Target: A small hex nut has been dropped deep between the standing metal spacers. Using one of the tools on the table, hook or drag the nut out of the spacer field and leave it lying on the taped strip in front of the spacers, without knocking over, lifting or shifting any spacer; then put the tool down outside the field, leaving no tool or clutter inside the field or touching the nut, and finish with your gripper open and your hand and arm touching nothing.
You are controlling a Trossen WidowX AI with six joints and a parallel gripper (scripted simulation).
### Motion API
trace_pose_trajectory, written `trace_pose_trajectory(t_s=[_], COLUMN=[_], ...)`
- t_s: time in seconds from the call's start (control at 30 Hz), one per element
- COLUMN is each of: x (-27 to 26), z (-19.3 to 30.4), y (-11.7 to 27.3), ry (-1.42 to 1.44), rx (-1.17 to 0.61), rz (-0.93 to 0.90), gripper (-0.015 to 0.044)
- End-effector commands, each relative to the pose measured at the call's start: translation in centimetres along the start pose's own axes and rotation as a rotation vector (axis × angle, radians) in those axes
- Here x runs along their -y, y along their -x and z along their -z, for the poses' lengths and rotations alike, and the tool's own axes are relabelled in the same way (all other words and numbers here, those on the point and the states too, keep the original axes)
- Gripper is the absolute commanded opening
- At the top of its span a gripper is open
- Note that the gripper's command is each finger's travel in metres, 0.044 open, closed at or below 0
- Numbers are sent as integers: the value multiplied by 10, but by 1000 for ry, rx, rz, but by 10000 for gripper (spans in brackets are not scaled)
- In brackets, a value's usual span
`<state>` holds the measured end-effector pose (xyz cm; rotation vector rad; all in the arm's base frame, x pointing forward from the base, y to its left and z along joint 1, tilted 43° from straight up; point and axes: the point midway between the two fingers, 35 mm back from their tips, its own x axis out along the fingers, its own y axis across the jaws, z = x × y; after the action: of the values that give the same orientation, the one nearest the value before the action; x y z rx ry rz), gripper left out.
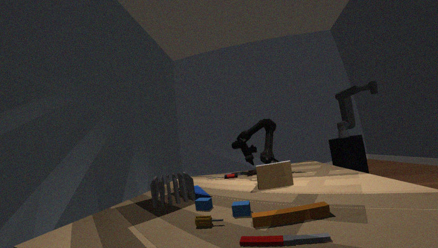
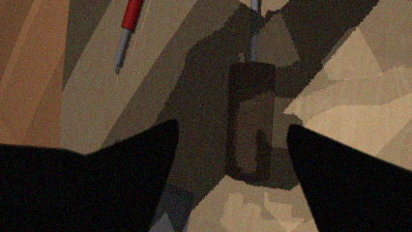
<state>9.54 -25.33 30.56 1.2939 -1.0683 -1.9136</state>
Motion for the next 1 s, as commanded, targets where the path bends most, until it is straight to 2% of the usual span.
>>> trace_pose_trajectory(t_s=[0.0, 0.97], x=[1, 13], z=[1, 17], y=[-3, -43], ry=[-2, 0], rx=[4, 5], rz=[-1, 1], gripper=[280, 280])
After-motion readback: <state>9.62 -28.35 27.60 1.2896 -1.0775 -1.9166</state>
